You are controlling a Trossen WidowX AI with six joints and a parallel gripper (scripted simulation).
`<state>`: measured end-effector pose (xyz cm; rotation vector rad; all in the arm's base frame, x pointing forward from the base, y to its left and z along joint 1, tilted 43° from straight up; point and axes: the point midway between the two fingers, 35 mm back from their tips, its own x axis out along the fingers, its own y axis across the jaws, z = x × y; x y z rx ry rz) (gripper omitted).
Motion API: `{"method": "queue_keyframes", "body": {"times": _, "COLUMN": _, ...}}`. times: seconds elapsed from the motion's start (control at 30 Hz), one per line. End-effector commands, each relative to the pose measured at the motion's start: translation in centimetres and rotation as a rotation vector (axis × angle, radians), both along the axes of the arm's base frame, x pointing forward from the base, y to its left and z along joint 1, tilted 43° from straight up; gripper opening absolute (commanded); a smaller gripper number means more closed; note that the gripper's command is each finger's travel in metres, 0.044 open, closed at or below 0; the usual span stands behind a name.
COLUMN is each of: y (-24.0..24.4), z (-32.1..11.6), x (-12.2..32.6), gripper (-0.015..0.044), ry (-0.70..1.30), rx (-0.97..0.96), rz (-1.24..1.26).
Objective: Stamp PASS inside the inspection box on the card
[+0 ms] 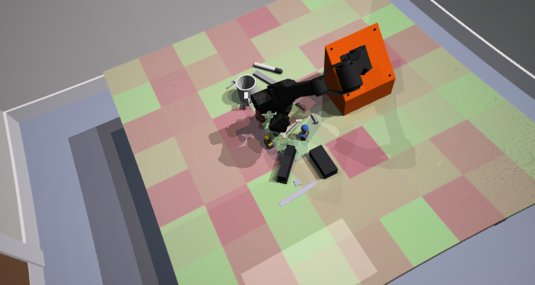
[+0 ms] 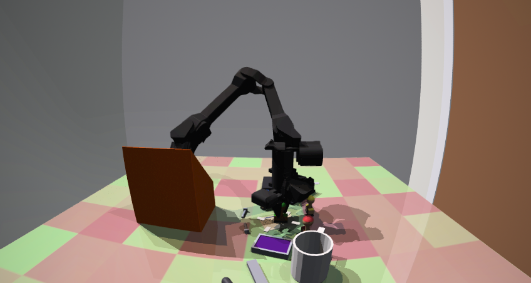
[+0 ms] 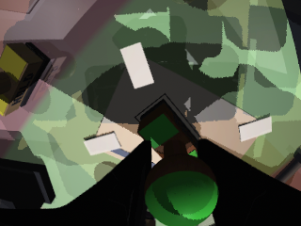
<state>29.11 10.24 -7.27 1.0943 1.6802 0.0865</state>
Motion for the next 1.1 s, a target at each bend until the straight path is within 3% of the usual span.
{"method": "queue_keyframes", "body": {"times": 0.0, "y": 0.16, "z": -0.09, "x": -0.05, "gripper": 0.0000, "ry": 0.001, "rx": 0.003, "rz": 0.002}}
{"method": "queue_keyframes", "body": {"times": 1.07, "y": -0.50, "z": 0.60, "x": -0.03, "gripper": 0.0000, "ry": 0.001, "rx": 0.002, "rz": 0.002}}
